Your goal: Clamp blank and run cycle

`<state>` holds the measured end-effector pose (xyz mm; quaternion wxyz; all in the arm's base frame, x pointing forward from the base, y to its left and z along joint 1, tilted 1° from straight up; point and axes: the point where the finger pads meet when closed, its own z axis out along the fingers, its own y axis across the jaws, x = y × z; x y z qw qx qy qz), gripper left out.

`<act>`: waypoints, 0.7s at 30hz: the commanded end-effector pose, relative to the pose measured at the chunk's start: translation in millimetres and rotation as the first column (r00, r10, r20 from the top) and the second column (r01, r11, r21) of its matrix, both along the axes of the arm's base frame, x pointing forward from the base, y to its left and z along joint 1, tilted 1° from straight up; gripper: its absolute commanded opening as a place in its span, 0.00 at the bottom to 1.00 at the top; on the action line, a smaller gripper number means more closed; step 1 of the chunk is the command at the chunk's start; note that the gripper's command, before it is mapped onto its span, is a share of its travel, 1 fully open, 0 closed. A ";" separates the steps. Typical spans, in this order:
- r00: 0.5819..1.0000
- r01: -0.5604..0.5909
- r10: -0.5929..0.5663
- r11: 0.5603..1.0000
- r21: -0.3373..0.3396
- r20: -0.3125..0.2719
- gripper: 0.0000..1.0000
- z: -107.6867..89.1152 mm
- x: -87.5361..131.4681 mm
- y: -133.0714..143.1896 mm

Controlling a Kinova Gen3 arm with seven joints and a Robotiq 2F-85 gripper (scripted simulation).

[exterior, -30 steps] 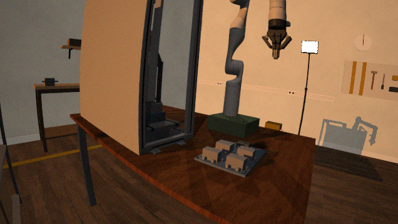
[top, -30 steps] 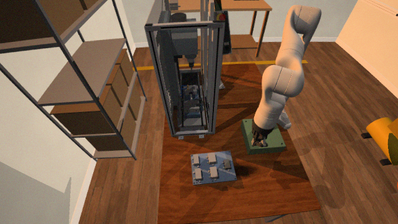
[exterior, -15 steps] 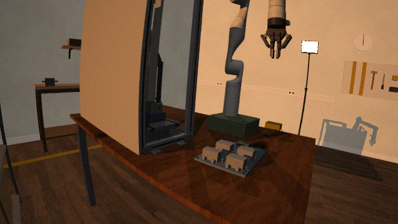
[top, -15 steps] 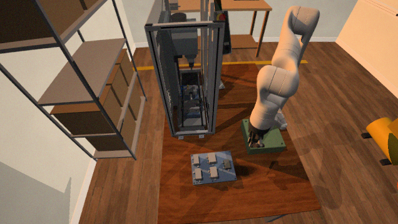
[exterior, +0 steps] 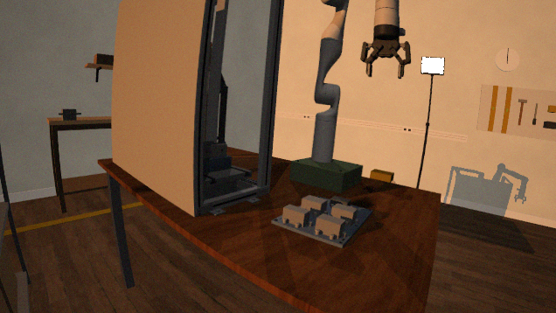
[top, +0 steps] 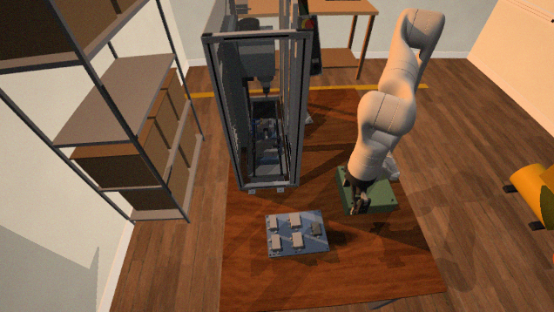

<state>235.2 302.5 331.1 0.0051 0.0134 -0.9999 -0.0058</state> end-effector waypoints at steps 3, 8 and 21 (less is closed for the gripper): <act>1.000 0.000 0.000 1.000 0.001 0.001 1.00 0.6 0.1 0.2; 1.000 0.000 0.000 1.000 0.001 0.001 1.00 0.6 0.1 0.2; 0.974 0.228 -0.228 0.974 -0.001 -0.002 1.00 0.6 0.1 0.2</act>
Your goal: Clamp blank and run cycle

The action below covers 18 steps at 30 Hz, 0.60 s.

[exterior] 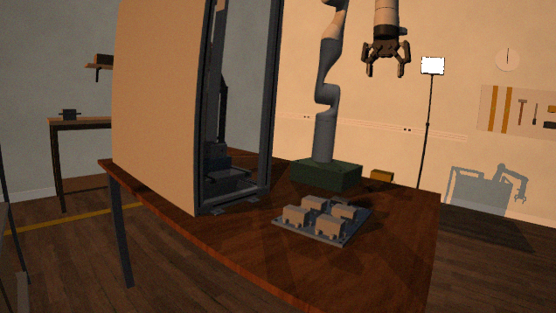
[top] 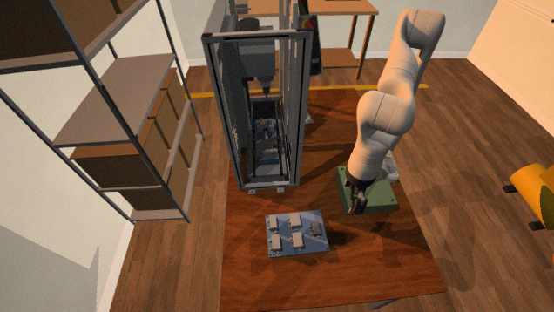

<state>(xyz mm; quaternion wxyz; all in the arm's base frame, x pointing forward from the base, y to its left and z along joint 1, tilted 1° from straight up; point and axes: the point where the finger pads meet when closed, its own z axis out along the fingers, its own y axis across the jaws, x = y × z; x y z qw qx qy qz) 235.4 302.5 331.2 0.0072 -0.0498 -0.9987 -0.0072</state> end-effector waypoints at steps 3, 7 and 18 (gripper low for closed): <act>0.995 0.103 -0.103 0.995 -0.003 0.003 1.00 0.5 0.0 0.2; 0.995 0.103 -0.103 0.995 -0.003 0.003 1.00 0.5 0.0 0.2; 0.945 0.327 -0.327 0.945 -0.006 0.001 1.00 0.5 0.0 0.2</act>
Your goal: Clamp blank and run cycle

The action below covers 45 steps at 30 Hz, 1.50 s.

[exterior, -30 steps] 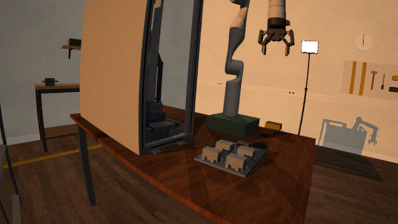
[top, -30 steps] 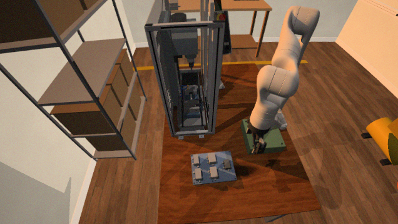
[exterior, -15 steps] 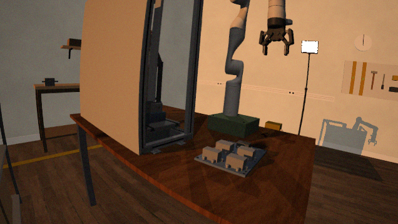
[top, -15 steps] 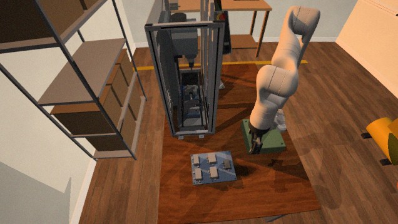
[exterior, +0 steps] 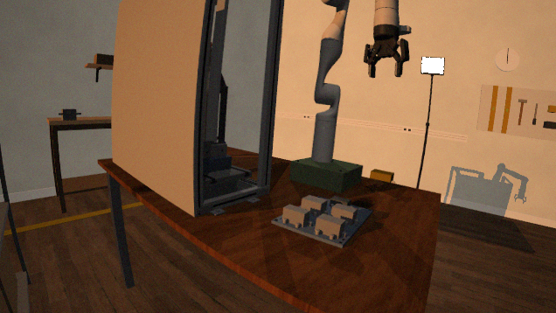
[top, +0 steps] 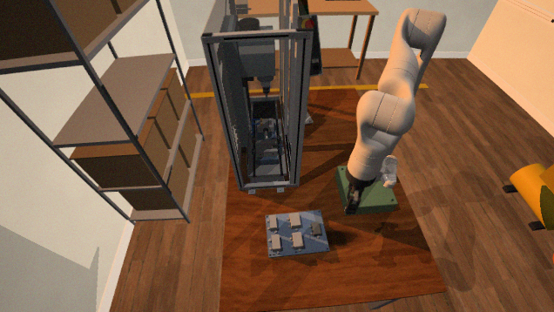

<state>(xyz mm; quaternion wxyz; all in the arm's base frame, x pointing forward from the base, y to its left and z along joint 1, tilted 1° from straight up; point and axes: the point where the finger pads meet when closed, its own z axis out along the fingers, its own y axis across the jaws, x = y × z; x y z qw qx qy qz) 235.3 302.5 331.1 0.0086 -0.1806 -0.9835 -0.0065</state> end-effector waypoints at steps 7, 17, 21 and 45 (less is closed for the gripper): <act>0.998 0.070 -0.070 0.998 -0.004 0.005 1.00 0.6 0.0 0.2; 0.955 0.295 -0.295 0.955 -0.006 0.002 1.00 0.6 0.0 0.2; 0.955 0.295 -0.295 0.955 -0.006 0.002 1.00 0.6 0.0 0.2; 0.839 0.544 -0.544 0.839 -0.010 0.000 1.00 0.6 0.0 0.1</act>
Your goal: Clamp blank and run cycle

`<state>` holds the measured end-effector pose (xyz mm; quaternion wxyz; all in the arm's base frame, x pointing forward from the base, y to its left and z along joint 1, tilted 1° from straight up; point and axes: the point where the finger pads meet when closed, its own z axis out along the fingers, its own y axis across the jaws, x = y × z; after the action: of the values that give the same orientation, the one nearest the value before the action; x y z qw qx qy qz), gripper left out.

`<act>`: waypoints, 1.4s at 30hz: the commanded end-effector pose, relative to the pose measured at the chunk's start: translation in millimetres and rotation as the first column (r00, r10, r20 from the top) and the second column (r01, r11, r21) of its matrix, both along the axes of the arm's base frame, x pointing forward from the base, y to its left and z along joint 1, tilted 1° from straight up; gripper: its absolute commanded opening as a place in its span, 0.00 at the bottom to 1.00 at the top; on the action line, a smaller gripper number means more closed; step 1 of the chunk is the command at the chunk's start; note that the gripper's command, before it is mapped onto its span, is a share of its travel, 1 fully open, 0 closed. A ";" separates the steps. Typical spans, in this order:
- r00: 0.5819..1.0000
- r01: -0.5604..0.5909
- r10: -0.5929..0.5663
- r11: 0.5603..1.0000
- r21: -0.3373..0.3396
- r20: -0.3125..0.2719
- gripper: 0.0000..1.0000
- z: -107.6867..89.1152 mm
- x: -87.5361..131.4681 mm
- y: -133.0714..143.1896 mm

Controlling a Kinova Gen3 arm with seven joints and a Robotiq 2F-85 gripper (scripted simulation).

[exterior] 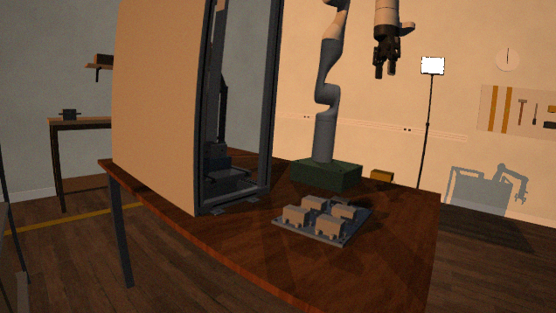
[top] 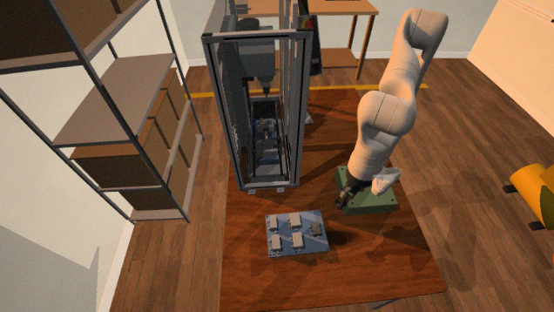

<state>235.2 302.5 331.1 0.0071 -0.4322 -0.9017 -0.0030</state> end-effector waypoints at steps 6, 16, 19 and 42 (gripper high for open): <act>0.974 0.227 -0.227 0.974 -0.001 -0.002 1.00 0.6 0.1 0.2; 0.974 0.227 -0.227 0.974 -0.001 -0.002 1.00 0.6 0.1 0.2; 0.933 0.359 -0.359 0.933 -0.003 -0.003 1.00 0.6 0.1 0.2; 0.817 0.577 -0.577 0.817 -0.006 -0.005 1.00 0.6 0.1 0.2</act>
<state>235.1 302.7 331.1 0.0089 -0.6818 -0.7315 -0.0007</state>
